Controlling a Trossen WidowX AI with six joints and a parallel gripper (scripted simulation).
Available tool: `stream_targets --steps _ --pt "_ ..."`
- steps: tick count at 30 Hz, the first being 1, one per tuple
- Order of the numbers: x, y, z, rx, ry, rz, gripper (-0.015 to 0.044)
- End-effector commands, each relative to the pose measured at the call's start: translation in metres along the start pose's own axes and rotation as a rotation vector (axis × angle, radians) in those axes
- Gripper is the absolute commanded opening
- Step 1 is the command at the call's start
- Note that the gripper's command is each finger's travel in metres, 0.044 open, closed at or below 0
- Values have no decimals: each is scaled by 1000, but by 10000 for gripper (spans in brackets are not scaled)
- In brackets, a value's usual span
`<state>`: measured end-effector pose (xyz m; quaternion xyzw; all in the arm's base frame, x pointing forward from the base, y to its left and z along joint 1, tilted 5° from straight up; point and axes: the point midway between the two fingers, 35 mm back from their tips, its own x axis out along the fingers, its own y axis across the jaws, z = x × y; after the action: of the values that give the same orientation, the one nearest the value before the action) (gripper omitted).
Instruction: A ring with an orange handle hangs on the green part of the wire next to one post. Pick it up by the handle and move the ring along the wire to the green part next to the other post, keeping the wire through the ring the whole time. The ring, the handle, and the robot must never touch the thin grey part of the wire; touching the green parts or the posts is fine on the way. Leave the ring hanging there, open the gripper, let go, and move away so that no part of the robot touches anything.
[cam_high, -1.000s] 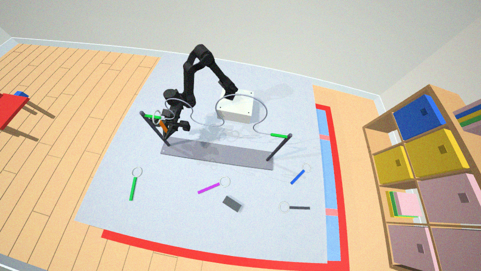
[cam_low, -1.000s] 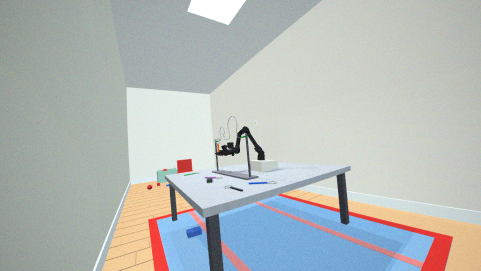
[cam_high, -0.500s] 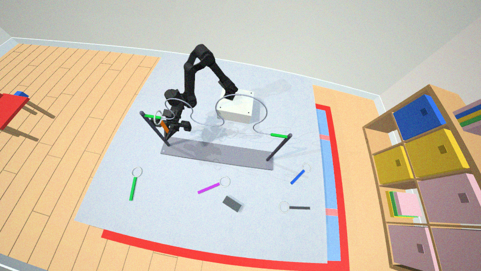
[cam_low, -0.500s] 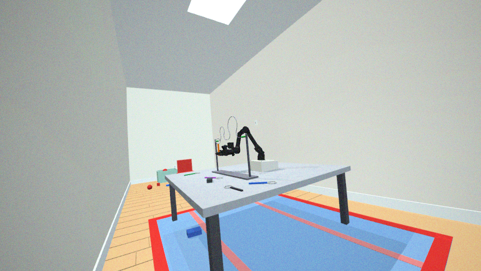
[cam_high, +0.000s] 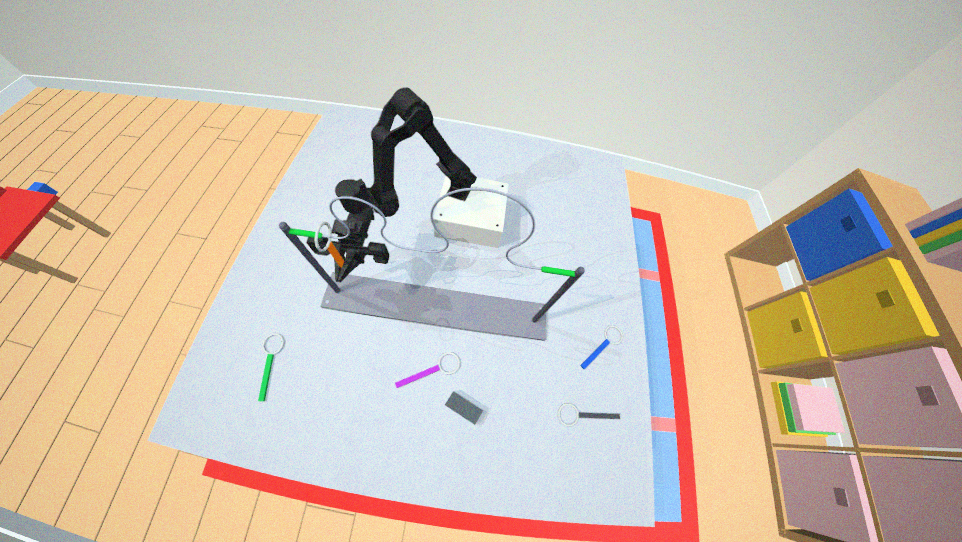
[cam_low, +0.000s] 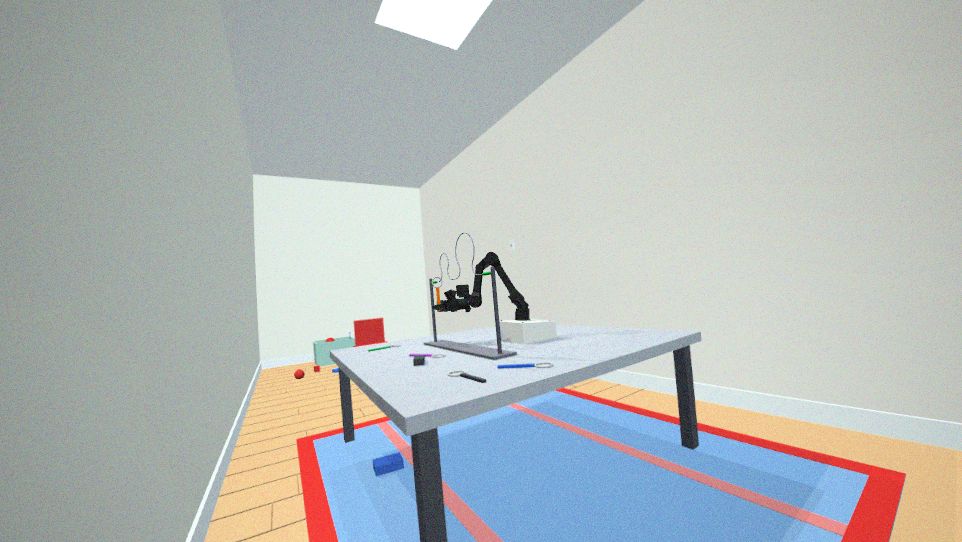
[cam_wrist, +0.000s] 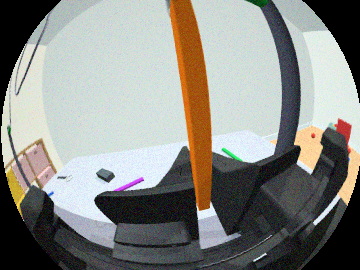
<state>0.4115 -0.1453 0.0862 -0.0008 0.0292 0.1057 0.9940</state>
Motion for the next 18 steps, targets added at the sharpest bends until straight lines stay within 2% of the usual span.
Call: stream_targets --steps 1,18 --pt "0 5 2 5 -5 -2 -150" --pt "0 34 2 104 -5 0 -150"
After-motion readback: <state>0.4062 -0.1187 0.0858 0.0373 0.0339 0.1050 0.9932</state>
